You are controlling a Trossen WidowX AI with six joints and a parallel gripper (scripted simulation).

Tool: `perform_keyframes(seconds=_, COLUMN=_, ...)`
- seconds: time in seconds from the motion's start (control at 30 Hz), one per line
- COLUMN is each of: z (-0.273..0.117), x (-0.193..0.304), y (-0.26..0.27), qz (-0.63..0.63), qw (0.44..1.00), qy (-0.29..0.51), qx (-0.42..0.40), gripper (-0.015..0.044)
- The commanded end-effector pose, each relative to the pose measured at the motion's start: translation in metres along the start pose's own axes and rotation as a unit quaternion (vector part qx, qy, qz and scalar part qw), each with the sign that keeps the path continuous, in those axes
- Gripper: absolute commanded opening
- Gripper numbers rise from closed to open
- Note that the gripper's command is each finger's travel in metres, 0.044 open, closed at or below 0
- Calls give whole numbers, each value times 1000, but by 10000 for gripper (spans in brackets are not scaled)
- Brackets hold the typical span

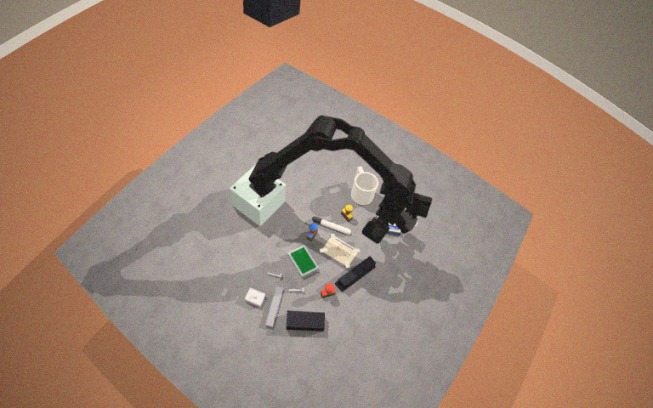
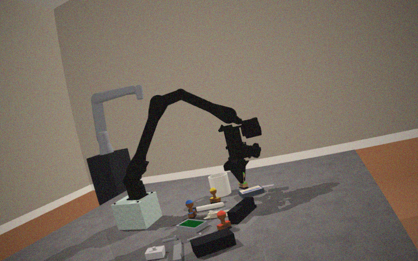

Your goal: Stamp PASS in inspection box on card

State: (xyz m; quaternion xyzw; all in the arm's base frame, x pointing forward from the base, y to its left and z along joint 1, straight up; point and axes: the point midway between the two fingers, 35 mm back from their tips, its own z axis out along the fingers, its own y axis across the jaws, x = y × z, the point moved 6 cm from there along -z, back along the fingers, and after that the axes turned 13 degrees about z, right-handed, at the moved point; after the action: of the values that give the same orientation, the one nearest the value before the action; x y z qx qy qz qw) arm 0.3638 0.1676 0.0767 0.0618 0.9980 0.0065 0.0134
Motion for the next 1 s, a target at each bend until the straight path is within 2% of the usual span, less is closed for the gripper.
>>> perform_keyframes(seconds=0.0, z=-5, x=0, y=0, qz=1, qw=1000, qy=-3, qx=-1, gripper=0)
perform_keyframes(seconds=0.97, z=-19, x=1, y=0, qz=1, qw=1000, qy=-3, qx=-1, gripper=0)
